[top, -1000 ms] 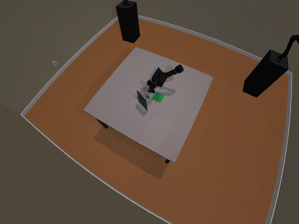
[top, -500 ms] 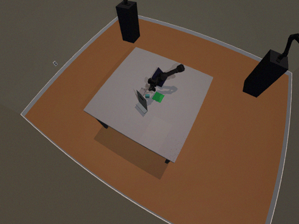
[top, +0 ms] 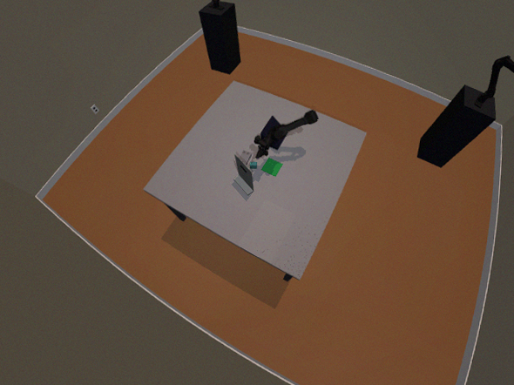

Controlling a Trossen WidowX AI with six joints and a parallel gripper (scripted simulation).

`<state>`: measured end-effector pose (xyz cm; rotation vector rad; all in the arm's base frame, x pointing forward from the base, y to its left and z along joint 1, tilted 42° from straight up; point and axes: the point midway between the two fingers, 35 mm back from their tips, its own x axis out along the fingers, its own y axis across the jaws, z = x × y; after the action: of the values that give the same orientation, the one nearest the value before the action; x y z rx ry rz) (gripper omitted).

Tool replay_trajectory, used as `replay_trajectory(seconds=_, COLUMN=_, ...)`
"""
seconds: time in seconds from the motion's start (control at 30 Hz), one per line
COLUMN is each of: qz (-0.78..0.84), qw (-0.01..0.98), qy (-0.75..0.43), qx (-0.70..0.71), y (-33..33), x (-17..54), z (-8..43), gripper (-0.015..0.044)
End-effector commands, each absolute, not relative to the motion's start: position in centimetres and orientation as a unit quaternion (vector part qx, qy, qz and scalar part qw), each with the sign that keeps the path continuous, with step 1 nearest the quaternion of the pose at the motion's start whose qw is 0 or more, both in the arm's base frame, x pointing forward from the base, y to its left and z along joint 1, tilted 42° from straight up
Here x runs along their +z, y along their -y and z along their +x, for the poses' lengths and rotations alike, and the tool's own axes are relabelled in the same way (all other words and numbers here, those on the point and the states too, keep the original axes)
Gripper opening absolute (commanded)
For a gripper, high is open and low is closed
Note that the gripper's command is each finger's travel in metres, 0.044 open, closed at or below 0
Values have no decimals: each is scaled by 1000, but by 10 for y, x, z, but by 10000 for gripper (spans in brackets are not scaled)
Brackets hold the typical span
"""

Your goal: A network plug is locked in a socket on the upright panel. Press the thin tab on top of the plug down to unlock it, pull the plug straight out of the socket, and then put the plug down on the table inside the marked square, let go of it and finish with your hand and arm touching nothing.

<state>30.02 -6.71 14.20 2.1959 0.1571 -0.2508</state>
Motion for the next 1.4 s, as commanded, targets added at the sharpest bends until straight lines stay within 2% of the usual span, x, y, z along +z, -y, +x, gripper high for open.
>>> replay_trajectory(seconds=0.0, qz=870, qw=465, qy=-123, qx=-108, y=52, x=130, z=297, gripper=0)
replay_trajectory(seconds=0.9, qz=769, qw=469, qy=-431, qx=-45, y=-35, x=89, z=238, gripper=0)
replay_trajectory(seconds=1.1, qz=754, qw=452, qy=-477, qx=-9, y=-52, x=93, z=221, gripper=0)
replay_trajectory(seconds=1.37, qz=752, qw=450, qy=-482, qx=-5, y=-54, x=93, z=219, gripper=0)
